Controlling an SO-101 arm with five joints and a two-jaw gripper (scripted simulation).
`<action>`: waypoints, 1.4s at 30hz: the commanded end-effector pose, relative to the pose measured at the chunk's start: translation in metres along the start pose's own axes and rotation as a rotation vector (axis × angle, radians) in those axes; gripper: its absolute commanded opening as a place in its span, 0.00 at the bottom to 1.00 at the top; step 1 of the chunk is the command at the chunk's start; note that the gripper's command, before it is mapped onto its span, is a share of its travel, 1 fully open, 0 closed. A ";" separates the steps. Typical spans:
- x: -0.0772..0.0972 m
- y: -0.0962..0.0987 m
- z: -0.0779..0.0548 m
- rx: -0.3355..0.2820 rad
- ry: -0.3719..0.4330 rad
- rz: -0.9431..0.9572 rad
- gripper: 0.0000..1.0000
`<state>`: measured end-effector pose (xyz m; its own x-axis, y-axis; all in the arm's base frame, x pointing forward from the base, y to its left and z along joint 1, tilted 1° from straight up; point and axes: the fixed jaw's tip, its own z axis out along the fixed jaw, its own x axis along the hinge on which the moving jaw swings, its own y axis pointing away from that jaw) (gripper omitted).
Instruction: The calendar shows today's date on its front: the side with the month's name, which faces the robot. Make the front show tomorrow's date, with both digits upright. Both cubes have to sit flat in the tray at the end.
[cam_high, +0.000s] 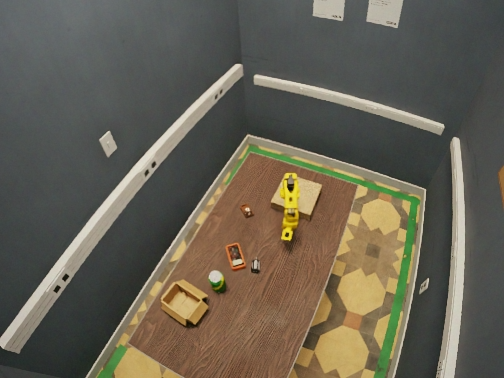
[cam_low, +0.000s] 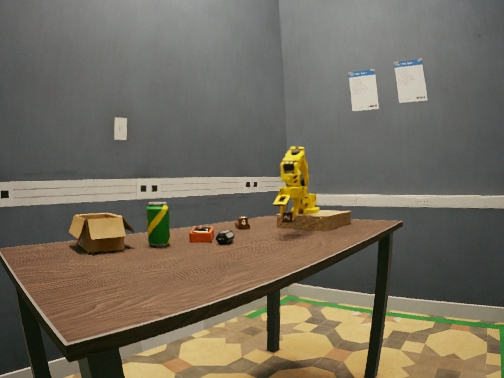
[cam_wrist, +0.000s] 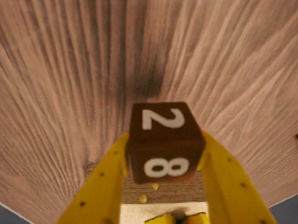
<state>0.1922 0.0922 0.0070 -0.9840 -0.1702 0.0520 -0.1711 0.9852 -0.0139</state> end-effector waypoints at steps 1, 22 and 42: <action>-0.003 0.001 -0.005 -0.007 -0.025 -0.028 0.00; -0.006 -0.017 -0.004 -0.005 -0.026 -0.360 0.00; -0.007 -0.048 0.000 -0.001 -0.029 -0.891 0.00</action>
<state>0.2040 0.0492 0.0084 -0.5502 -0.8347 0.0239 -0.8344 0.5507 0.0217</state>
